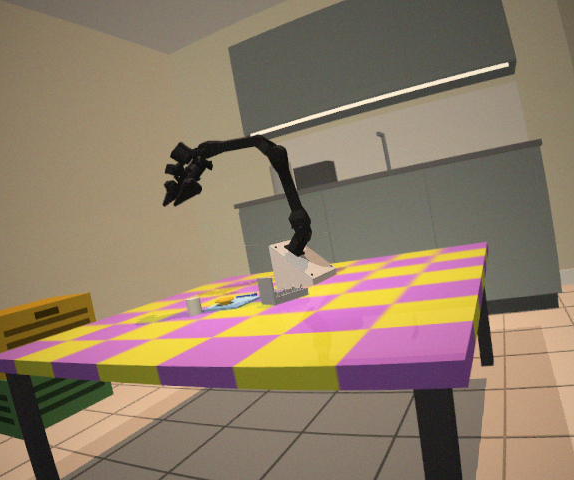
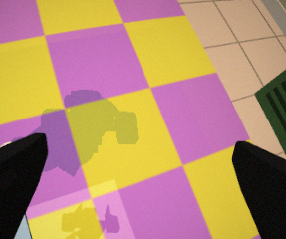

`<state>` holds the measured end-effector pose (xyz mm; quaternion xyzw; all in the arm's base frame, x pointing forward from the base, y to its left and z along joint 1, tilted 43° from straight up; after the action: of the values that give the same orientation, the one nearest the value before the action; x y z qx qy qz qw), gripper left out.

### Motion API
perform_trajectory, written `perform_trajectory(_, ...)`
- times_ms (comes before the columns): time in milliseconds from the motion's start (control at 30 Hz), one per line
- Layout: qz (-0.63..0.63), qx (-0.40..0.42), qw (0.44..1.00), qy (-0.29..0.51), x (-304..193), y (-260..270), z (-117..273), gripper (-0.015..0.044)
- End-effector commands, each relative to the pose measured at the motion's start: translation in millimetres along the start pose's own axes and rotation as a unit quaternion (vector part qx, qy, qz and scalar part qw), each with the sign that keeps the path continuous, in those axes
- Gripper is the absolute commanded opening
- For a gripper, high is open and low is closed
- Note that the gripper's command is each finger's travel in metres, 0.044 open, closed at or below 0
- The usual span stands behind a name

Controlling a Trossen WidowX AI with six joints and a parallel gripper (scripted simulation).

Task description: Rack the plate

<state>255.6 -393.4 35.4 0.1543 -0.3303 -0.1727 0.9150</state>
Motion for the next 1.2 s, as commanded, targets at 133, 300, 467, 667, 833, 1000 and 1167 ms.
perform_trajectory(133, 0.031, 0.067, 0.993, 0.094, -8.9, 61.2, -42.0, 0.0400)
perform_trajectory(300, 0.056, 0.110, 0.980, 0.158, -17.3, 103.5, -62.7, 0.0400)
perform_trajectory(467, 0.082, 0.151, 0.960, 0.222, -28.8, 145.6, -77.6, 0.0400)
perform_trajectory(667, 0.114, 0.197, 0.927, 0.299, -45.8, 194.5, -88.1, 0.0400)
perform_trajectory(833, 0.128, 0.215, 0.910, 0.331, -53.5, 213.9, -90.2, 0.0400)
perform_trajectory(1000, 0.128, 0.215, 0.910, 0.331, -81.5, 219.5, -121.1, 0.0400)
perform_trajectory(1167, 0.127, 0.216, 0.910, 0.330, -136.9, 233.8, -162.5, 0.0400)
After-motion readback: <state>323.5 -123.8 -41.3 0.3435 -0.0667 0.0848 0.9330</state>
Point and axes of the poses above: the point midway between the two fingers, 35 mm back from their tips, its own z axis back along the fingers, its own y axis across the jaws, x = y × z, the point moved 2 cm from there along z, back along the fingers, and after that the axes turned 12 degrees about z, right-handed, at the moved point
